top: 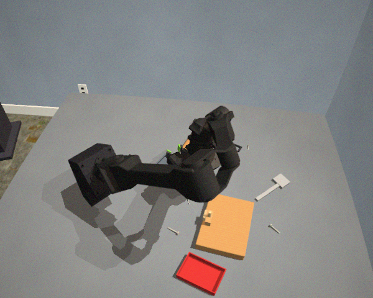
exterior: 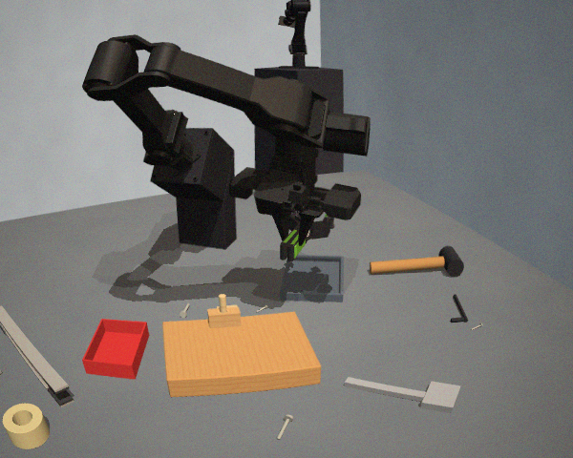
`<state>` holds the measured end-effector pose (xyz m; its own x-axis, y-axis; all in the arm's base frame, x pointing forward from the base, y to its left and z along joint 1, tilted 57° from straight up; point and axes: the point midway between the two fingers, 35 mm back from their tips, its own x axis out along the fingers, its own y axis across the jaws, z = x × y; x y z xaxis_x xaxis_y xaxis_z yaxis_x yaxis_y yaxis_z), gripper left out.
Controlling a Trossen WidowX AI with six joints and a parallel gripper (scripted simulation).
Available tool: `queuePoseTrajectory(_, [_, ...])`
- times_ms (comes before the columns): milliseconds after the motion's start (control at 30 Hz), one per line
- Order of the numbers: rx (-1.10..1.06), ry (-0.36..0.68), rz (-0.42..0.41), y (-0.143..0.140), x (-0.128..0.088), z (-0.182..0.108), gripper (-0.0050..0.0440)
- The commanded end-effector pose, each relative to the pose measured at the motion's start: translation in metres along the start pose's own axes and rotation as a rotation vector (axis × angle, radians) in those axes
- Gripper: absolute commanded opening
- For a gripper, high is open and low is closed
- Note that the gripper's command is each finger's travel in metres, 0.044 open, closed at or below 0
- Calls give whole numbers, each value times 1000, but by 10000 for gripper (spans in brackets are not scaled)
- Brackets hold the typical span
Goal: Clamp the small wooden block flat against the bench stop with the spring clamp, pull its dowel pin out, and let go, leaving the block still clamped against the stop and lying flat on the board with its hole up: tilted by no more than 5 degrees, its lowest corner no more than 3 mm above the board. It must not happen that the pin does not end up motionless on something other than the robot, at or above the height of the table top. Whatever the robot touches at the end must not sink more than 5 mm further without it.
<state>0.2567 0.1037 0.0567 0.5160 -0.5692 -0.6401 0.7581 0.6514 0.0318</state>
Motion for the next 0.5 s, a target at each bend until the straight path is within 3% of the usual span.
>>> queuePoseTrajectory(0, [8,11,3,0,-1,2,0])
queuePoseTrajectory(467, [45,24,-1,-2,0,12,0])
